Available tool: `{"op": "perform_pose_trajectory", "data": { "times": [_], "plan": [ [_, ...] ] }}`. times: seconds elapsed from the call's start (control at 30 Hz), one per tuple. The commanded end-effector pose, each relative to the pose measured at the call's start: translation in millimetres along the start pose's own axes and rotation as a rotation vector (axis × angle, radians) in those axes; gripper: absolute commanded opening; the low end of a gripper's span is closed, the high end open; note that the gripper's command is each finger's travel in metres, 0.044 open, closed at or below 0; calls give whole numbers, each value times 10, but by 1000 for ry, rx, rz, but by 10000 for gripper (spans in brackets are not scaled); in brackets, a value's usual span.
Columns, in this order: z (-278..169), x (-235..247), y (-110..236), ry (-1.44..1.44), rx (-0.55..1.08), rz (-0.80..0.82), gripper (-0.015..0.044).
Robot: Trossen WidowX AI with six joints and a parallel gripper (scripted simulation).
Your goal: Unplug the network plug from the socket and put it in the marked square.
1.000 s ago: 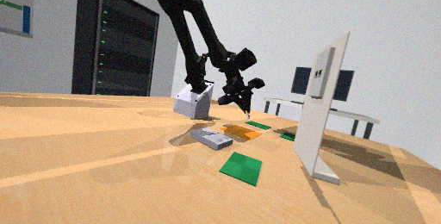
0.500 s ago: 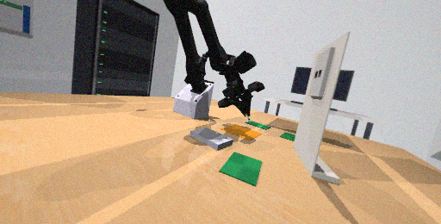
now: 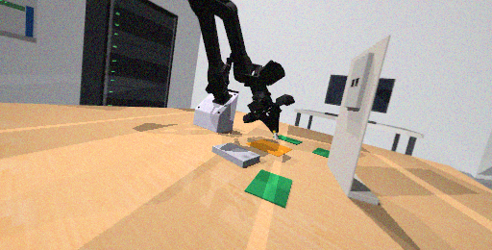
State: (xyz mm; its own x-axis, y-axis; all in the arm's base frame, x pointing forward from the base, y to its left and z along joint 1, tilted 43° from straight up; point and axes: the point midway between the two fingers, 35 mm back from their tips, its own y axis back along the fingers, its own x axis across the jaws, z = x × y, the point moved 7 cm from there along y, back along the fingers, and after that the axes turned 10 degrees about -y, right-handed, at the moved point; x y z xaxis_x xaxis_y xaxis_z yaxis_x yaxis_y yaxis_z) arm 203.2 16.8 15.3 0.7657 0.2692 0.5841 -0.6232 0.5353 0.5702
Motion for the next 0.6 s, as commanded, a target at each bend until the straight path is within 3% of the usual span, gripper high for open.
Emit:
{"op": "perform_pose_trajectory", "data": {
  "times": [0.0,0.57],
  "plan": [
    [9,-56,-21,12,3,-10,0],
    [36,-129,-106,13,2,-8,0]
  ]
}}
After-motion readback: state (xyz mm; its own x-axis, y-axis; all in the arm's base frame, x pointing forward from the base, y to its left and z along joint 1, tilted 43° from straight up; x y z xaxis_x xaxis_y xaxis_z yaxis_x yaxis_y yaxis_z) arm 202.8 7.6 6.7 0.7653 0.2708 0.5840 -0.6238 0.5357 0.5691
